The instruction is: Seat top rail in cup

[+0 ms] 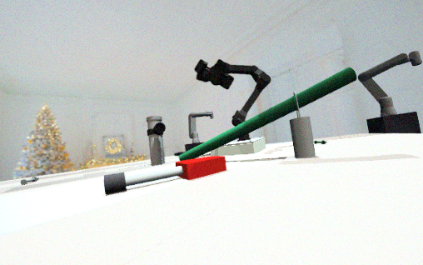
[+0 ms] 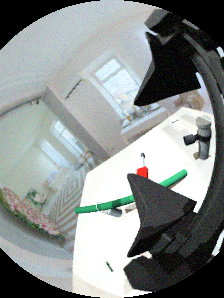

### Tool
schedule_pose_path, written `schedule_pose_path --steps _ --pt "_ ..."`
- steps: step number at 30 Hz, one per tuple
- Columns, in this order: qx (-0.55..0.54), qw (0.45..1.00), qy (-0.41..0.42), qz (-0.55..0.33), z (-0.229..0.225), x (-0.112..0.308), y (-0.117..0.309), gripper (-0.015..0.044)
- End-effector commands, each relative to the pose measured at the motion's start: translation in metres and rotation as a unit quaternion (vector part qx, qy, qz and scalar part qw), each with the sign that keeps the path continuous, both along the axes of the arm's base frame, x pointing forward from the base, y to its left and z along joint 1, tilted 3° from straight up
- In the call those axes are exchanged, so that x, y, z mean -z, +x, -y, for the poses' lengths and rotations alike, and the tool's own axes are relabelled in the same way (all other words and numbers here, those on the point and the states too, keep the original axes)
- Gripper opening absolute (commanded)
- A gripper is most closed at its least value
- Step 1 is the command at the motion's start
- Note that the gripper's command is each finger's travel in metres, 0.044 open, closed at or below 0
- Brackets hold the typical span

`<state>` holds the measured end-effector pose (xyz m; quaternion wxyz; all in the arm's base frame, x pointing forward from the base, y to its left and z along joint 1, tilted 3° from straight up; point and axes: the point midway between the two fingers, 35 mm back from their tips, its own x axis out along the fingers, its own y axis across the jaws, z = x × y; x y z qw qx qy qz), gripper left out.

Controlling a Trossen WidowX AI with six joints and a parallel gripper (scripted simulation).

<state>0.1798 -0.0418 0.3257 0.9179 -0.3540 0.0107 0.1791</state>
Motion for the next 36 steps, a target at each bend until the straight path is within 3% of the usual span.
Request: schedule_pose_path --steps 1,10,15,22,33,36 --pt "0.0 1.0 0.004 -0.007 0.0 0.001 0.001 0.0426" --pt "0.091 0.934 0.164 -0.306 0.013 0.058 0.037 0.044" --pt "0.218 0.864 0.215 -0.4 0.019 0.081 0.062 0.044" --pt "0.399 0.782 0.271 -0.396 0.017 0.091 0.102 0.044" --pt "0.403 0.78 0.272 -0.394 0.017 0.091 0.103 0.044" --pt "0.392 0.795 0.24 -0.395 0.025 0.092 0.106 0.044"
